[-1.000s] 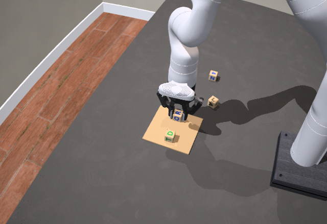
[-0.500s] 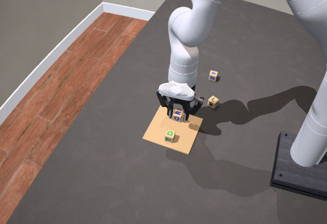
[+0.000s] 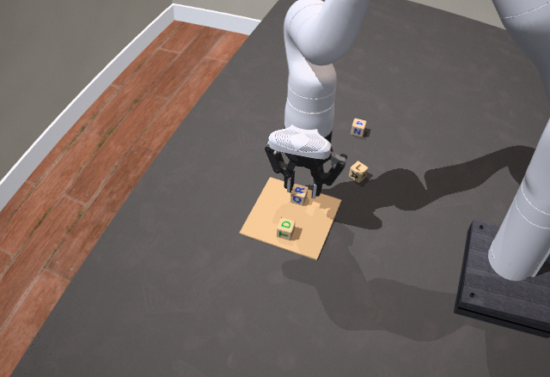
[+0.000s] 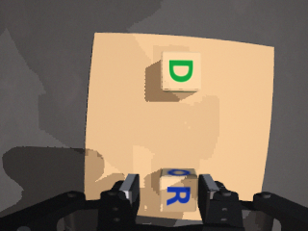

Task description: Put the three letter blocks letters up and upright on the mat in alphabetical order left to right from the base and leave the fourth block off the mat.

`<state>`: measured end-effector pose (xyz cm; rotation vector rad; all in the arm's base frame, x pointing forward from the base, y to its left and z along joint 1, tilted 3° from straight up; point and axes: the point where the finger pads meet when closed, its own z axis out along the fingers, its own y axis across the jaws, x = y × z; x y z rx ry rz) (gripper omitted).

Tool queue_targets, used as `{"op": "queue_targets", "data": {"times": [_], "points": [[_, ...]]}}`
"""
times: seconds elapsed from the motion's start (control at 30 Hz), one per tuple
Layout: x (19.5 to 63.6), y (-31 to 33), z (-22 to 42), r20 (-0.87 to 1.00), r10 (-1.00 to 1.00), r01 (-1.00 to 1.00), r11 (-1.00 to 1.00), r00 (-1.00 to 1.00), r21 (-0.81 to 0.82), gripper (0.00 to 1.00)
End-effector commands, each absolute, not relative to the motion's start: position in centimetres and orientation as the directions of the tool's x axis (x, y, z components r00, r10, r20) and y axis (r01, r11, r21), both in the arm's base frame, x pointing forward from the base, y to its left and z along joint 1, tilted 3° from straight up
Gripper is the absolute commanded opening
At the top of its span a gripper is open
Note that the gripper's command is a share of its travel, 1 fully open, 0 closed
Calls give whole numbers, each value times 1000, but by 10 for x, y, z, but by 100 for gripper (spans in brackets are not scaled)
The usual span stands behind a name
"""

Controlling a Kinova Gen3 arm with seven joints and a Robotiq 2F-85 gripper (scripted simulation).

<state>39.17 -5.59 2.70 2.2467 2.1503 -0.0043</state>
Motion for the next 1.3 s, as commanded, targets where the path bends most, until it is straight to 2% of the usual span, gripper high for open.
{"op": "queue_targets", "data": {"times": [0.0,0.27,0.57,0.6,1.27], "points": [[397,-61,47,-30,998,998,-53,55,43,41],[395,-60,84,-30,998,998,-53,55,43,41],[395,-60,92,-30,998,998,-53,55,43,41],[395,-60,92,-30,998,998,-53,55,43,100],[395,-60,92,-30,998,998,-54,55,43,100]]}}
